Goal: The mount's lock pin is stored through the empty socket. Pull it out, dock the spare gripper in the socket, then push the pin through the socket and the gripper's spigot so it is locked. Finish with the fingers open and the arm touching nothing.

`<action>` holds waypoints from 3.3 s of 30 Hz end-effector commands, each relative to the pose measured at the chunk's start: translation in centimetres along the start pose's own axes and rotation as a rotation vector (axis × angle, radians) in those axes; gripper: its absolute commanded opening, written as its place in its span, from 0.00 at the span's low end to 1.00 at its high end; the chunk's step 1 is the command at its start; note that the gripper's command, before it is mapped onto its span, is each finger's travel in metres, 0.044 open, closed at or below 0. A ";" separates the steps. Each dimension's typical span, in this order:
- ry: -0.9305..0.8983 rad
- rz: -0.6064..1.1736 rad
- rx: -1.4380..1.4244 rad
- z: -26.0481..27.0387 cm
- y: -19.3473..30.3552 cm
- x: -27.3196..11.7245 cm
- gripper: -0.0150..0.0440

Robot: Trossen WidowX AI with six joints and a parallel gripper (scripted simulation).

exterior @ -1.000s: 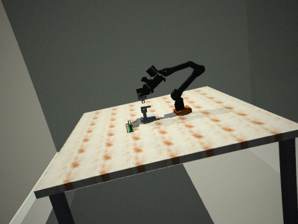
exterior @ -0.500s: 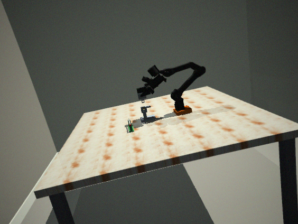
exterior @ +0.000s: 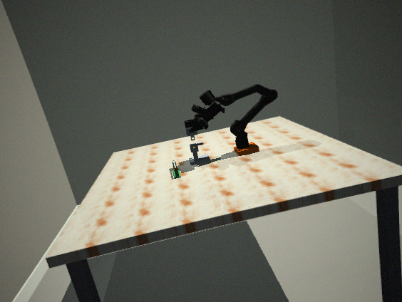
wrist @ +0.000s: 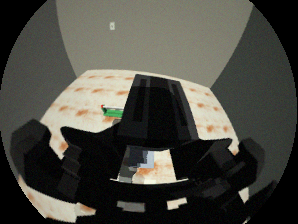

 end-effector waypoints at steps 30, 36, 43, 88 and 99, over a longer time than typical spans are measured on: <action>0.007 -0.009 -0.001 -0.6 3.8 2.4 0.25; 0.007 -0.009 0.000 -0.7 4.5 2.8 0.25; 0.007 -0.008 0.002 -0.7 4.7 2.9 0.25; 0.005 0.010 -0.001 -0.3 2.5 1.5 1.00; 0.002 0.020 -0.003 -0.1 1.2 0.5 1.00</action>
Point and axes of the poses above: the point midway between the two fingers, 35 mm back from their tips, its own x axis out along the fingers, its own z axis across the jaws, y = z × x, the point moved 2 cm from there along -x, back along the fingers, and after that the axes turned 8 degrees about x, right-handed, at the moved point
